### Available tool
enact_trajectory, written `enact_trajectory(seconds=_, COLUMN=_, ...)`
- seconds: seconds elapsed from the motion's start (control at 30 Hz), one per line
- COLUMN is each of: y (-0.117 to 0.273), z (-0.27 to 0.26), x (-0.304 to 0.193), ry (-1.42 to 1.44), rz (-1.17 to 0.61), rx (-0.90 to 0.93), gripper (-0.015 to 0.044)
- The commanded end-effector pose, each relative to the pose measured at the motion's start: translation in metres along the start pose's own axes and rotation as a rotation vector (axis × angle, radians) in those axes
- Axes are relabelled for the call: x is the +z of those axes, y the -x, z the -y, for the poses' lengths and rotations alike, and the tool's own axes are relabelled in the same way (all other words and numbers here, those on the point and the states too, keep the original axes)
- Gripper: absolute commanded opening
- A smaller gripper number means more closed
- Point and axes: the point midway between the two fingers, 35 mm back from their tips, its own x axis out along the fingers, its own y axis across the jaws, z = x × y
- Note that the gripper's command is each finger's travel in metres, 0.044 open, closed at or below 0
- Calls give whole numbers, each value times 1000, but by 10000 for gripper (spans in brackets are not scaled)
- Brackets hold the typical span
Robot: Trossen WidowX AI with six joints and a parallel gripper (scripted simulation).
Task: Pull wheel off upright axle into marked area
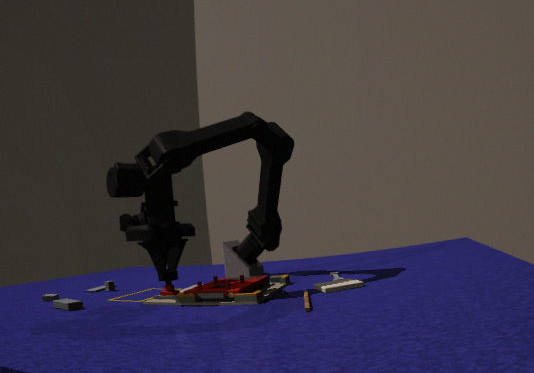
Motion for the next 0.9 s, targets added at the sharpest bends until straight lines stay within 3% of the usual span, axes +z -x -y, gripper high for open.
enact_trajectory(seconds=0.0, y=3, z=0, x=1, ry=2, rz=2, rx=1, gripper=0)
enact_trajectory(seconds=0.87, y=12, z=0, x=1, ry=1, rz=1, rx=1, gripper=0)
